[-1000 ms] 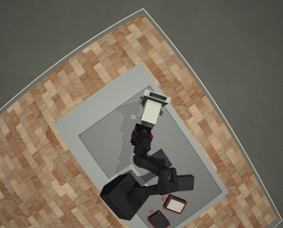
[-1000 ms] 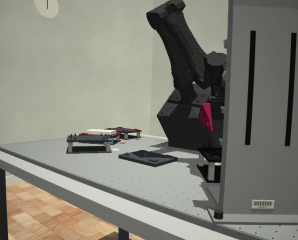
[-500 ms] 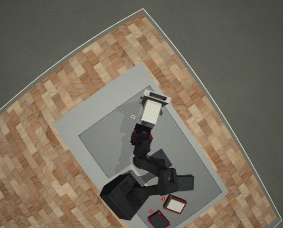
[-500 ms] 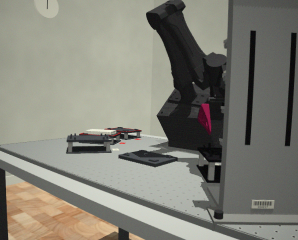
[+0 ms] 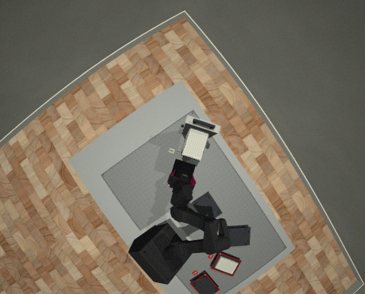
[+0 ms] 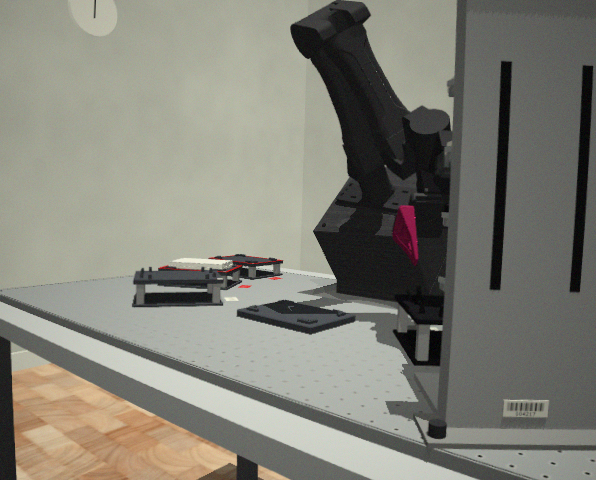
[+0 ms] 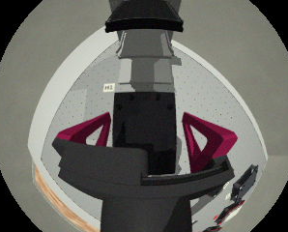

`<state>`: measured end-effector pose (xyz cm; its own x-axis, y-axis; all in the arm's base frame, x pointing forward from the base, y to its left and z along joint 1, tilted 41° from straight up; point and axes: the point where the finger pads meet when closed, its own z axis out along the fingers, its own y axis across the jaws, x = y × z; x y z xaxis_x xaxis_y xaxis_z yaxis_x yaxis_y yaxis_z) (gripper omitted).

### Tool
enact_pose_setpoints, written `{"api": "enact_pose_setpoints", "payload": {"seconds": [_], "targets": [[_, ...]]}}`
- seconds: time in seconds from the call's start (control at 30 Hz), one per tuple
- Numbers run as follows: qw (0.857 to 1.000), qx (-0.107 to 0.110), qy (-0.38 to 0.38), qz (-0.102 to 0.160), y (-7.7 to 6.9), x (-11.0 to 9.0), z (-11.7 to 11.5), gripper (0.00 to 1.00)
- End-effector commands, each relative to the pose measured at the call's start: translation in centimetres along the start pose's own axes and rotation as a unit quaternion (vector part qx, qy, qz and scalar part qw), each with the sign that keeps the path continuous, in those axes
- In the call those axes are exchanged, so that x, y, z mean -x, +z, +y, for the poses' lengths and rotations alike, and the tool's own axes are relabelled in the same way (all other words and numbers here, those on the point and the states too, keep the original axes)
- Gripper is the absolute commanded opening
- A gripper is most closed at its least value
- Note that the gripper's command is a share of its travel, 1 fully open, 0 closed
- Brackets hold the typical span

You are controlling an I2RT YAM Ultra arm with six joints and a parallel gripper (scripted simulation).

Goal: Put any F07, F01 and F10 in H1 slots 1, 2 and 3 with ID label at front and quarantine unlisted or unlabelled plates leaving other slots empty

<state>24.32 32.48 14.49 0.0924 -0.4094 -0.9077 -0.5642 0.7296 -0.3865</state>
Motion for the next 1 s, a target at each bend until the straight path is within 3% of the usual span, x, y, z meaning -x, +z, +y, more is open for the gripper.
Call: {"api": "enact_pose_setpoints", "payload": {"seconds": [0.0,0.97], "targets": [[1.0,0.003,0.005,-0.01,-0.3,0.7,0.3,1.0],[1.0,0.003,0.005,-0.01,-4.8,0.4,0.3,1.0]]}}
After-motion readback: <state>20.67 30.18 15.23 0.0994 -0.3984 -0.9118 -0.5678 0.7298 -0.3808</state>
